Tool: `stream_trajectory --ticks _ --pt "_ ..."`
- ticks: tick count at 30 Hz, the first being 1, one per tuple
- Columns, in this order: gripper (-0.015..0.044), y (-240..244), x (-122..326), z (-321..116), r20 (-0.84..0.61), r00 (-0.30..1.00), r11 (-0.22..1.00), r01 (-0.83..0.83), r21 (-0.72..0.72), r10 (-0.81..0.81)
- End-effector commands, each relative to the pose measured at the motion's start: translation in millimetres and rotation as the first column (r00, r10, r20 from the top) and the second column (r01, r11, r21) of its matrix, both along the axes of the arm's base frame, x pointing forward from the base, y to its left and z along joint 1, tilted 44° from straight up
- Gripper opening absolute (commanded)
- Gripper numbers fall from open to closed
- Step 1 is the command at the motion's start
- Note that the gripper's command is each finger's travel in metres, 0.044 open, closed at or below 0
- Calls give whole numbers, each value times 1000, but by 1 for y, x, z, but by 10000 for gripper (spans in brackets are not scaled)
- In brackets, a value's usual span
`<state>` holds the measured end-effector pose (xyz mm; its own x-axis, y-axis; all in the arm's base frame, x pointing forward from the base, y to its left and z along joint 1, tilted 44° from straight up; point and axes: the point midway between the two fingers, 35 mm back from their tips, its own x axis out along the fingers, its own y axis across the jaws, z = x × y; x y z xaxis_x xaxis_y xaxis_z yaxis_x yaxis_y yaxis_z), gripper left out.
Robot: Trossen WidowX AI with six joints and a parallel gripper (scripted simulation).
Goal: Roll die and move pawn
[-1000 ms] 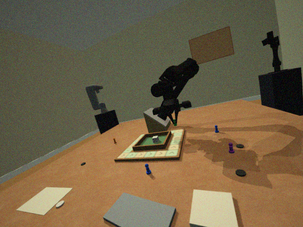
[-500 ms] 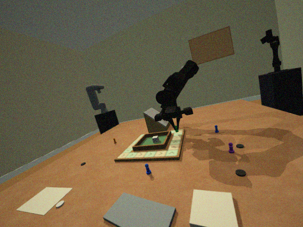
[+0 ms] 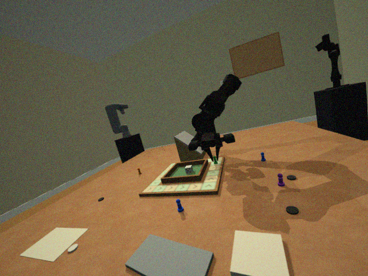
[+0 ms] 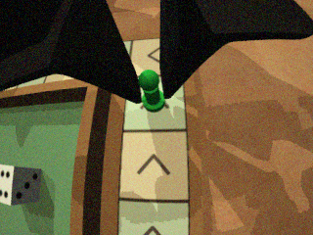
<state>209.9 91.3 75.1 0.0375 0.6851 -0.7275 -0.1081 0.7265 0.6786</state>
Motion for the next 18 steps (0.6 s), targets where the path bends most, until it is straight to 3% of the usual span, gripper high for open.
stream_trajectory --ticks 1,12,18 --pt "157 0 0 0 3 1000 1000 -3 0 3" --pt "440 -35 -2 36 -2 1000 1000 0 1 0" --pt "440 -64 -2 30 -14 1000 999 23 -26 -23"
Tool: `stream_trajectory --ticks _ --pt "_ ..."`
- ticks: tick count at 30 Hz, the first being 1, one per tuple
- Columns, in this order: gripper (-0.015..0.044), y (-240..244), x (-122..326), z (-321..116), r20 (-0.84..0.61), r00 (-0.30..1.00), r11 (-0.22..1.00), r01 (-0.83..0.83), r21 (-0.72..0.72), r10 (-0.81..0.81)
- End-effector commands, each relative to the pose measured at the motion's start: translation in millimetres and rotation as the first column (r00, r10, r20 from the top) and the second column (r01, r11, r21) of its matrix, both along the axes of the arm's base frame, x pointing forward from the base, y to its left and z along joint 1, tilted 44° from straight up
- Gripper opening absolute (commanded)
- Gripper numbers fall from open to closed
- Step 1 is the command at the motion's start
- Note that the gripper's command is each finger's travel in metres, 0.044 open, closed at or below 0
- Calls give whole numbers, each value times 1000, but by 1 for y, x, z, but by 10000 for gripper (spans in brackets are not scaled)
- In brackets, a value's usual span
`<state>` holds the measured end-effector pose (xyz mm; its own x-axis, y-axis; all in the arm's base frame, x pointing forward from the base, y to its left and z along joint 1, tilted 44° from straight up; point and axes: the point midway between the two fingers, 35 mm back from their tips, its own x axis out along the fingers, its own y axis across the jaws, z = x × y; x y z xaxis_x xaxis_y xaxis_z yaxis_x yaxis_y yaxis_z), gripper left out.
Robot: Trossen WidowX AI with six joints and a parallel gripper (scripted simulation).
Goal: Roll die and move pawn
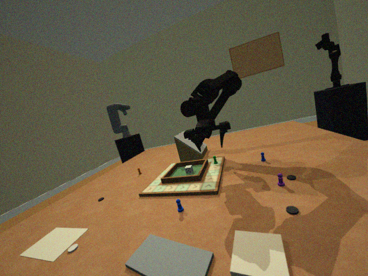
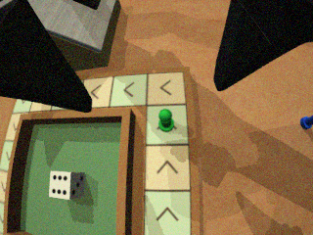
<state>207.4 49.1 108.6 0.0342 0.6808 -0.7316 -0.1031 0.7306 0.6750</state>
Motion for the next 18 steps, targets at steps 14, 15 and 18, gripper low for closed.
stream_trajectory --ticks 14,15,18 --pt "440 -118 -34 -15 -63 995 997 72 -16 -73" --pt "440 -118 -34 -15 -63 995 997 72 -16 -73" --pt "440 -118 -34 -15 -63 995 997 72 -16 -73"
